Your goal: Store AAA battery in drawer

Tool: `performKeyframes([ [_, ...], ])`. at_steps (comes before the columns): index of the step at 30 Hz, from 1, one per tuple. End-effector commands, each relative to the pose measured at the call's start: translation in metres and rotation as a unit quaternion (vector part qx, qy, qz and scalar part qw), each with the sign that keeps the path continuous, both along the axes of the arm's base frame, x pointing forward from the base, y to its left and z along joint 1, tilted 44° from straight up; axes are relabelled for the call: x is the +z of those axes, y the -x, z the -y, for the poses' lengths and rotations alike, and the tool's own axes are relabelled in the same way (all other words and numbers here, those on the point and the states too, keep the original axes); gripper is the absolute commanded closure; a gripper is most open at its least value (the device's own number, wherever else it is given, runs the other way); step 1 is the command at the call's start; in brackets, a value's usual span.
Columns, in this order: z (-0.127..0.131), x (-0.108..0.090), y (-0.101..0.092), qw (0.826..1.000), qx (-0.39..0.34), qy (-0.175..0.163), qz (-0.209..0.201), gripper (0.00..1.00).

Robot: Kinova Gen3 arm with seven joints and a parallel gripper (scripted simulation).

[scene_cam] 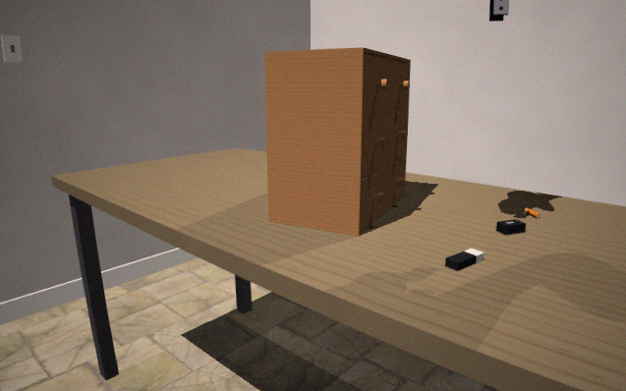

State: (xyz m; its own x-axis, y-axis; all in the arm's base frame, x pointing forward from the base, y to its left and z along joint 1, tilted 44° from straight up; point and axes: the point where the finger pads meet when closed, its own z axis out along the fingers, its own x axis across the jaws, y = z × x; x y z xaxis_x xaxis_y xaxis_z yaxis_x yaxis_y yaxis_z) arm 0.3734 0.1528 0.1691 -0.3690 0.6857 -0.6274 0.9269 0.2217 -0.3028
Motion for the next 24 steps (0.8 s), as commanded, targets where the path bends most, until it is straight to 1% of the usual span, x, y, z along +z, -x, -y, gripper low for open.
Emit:
performKeyframes([
  [1, -0.0025, 0.0004, -0.0015, 1.0, -0.01, 0.0, 0.014, 0.0],
  [9, -0.004, -0.0001, -0.0053, 0.998, -0.04, 0.002, 0.048, 0.0],
  [24, -0.0047, -0.0003, -0.0068, 0.997, -0.053, 0.003, 0.061, 0.0],
])
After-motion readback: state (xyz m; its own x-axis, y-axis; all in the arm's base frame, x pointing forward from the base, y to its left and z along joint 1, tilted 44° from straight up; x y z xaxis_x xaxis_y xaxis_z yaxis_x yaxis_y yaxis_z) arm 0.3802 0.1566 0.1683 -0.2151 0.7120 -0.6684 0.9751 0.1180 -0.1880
